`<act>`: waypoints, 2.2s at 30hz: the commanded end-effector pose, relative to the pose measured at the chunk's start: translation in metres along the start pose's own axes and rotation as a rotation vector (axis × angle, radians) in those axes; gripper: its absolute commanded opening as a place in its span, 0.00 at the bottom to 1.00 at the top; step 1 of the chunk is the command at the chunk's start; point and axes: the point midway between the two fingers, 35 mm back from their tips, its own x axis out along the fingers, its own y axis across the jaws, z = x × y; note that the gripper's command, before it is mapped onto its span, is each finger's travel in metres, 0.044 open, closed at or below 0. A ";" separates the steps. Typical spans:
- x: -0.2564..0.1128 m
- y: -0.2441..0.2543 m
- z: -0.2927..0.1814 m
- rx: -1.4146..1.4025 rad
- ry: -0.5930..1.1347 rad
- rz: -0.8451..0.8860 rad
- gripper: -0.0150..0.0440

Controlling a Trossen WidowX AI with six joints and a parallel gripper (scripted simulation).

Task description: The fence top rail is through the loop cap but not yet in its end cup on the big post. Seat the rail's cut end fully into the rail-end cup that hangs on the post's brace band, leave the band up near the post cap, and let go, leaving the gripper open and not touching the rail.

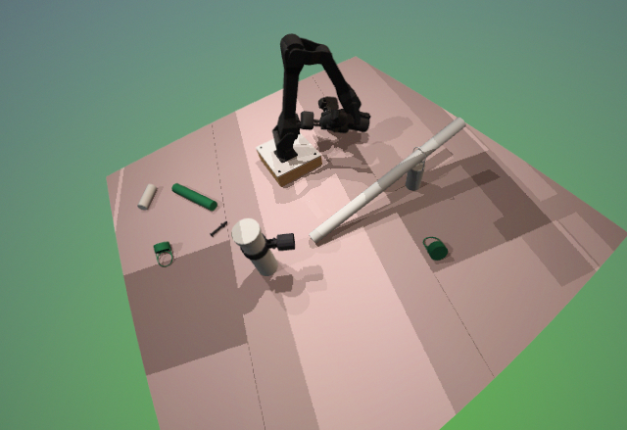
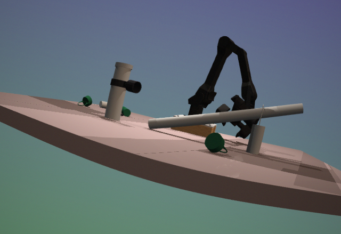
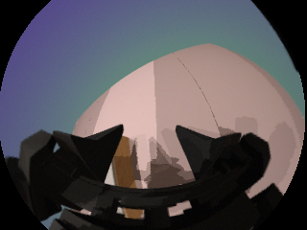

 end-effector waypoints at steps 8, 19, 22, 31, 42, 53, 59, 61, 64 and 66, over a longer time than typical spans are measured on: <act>-0.059 -0.036 -0.017 0.214 0.042 -0.246 1.00; -0.205 -0.044 -0.074 0.886 -0.008 -0.786 1.00; -0.248 -0.026 -0.092 1.100 -0.060 -0.951 1.00; -0.354 0.076 -0.135 1.734 -0.321 -1.475 1.00; -0.393 0.165 -0.140 2.076 -0.568 -1.826 1.00; -0.393 0.216 -0.189 1.810 0.047 -1.748 1.00; -0.383 0.264 -0.224 1.567 0.479 -1.545 1.00; -0.378 0.279 -0.233 1.490 0.589 -1.466 1.00; -0.376 0.285 -0.237 1.462 0.626 -1.436 1.00; -0.376 0.285 -0.237 1.462 0.626 -1.436 1.00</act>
